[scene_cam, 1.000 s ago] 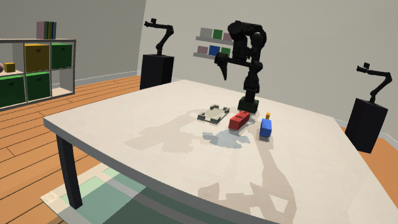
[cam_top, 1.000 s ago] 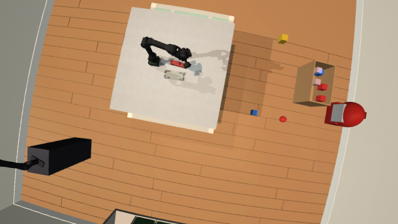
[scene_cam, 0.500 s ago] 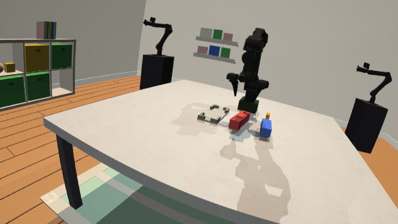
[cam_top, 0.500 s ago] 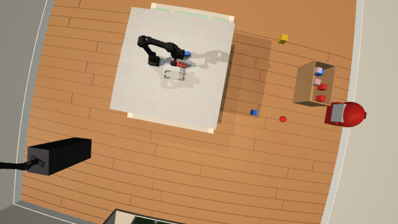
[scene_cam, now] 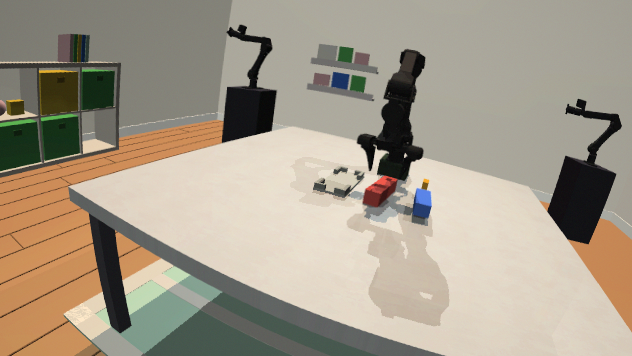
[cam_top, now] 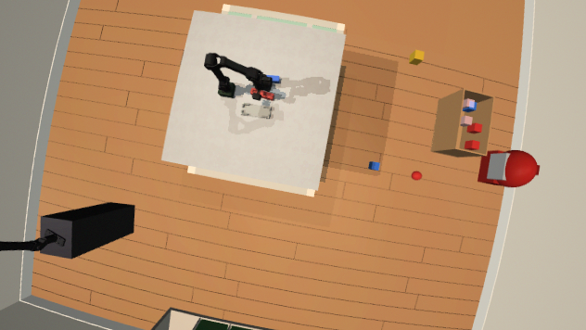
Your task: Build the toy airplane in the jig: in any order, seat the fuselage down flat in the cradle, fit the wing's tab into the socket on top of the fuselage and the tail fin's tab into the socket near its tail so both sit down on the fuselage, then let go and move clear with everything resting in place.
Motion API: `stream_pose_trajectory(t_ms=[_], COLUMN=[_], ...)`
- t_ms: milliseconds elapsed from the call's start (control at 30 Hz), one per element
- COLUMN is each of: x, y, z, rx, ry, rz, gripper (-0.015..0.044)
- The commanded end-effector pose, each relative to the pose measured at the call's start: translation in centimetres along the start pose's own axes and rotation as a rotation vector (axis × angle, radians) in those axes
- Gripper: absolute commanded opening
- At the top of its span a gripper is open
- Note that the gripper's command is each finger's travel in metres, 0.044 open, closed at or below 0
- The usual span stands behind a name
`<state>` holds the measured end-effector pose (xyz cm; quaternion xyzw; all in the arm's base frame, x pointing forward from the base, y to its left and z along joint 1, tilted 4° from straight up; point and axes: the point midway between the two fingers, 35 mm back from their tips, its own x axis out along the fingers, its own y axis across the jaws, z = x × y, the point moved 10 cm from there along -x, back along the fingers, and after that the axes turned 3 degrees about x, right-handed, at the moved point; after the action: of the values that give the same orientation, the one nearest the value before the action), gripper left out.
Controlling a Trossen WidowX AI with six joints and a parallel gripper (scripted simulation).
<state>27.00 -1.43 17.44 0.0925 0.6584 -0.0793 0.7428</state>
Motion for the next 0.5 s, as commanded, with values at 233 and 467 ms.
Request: stream_pose_trajectory(t_ms=[233,467], x=[1.8,2.9], y=[-0.1,-0.1], z=[-0.2,-0.2], rx=[0.006,0.006], ry=[0.019,0.019], rz=[-0.008,-0.008], gripper=[0.0440,0.0440])
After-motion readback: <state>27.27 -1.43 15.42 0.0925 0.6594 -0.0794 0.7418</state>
